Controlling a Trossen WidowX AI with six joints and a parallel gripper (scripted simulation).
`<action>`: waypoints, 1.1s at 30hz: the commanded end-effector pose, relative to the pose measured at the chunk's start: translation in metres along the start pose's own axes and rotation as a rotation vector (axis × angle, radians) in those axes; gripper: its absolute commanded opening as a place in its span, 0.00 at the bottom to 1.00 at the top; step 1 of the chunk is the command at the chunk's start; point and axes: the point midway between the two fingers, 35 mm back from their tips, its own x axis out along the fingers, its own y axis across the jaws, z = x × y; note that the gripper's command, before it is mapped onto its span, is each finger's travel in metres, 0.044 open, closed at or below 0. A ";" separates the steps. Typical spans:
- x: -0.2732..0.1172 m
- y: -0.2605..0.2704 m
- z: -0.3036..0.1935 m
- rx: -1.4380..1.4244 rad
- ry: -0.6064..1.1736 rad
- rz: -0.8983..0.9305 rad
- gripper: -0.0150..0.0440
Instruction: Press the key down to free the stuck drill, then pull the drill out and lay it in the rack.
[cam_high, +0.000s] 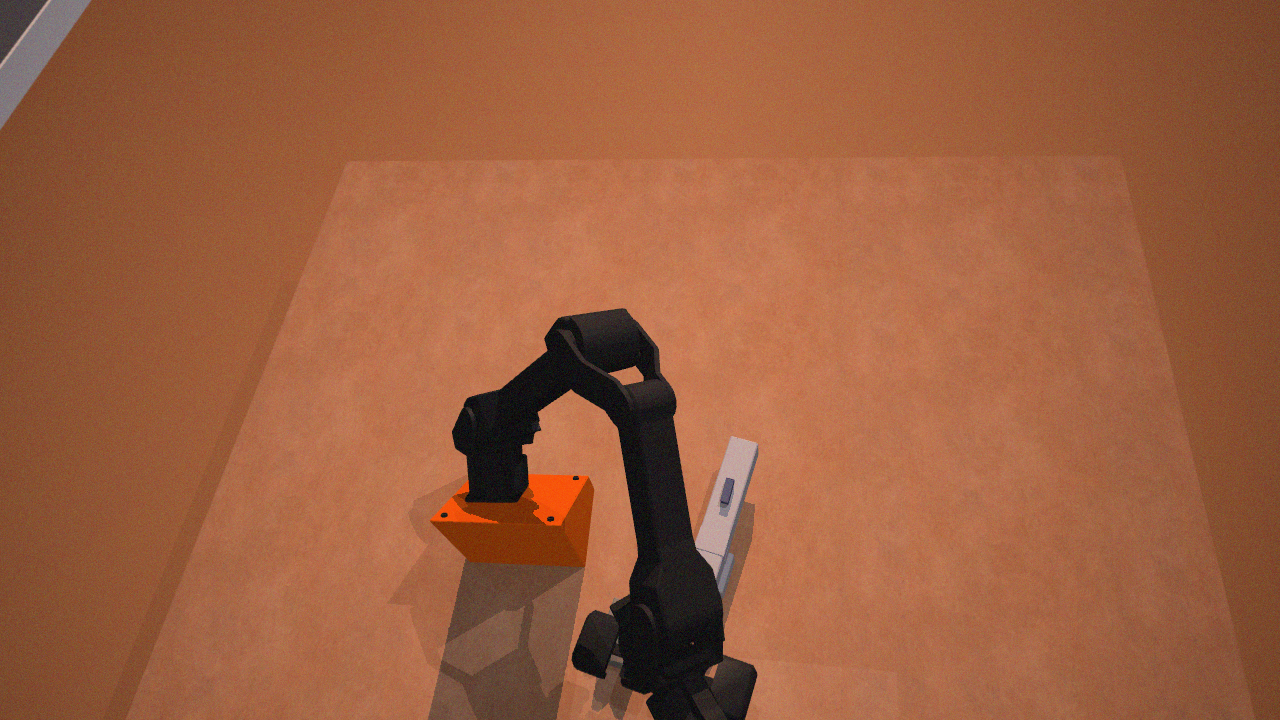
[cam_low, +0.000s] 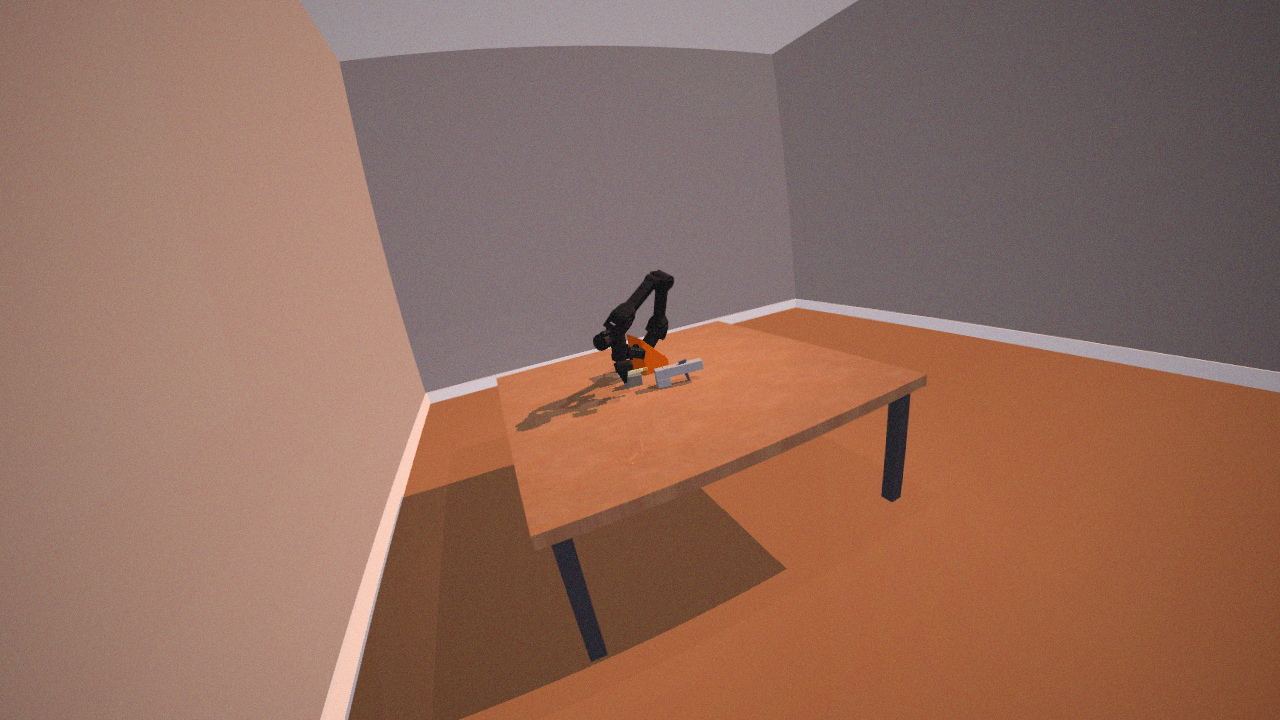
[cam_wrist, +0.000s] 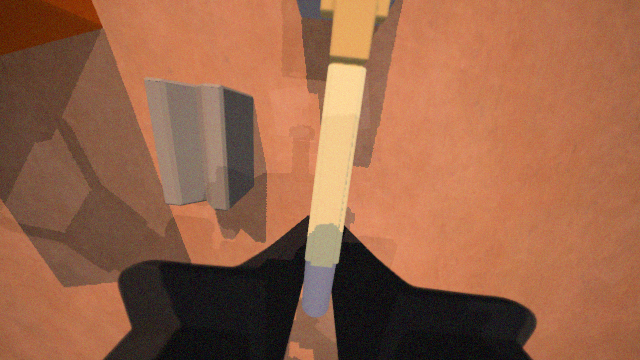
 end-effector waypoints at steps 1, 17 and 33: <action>-0.003 0.000 0.000 -0.005 0.003 0.003 0.25; -0.010 0.004 -0.001 -0.004 0.003 0.003 0.25; -0.011 0.033 -0.007 -0.003 0.004 0.004 0.25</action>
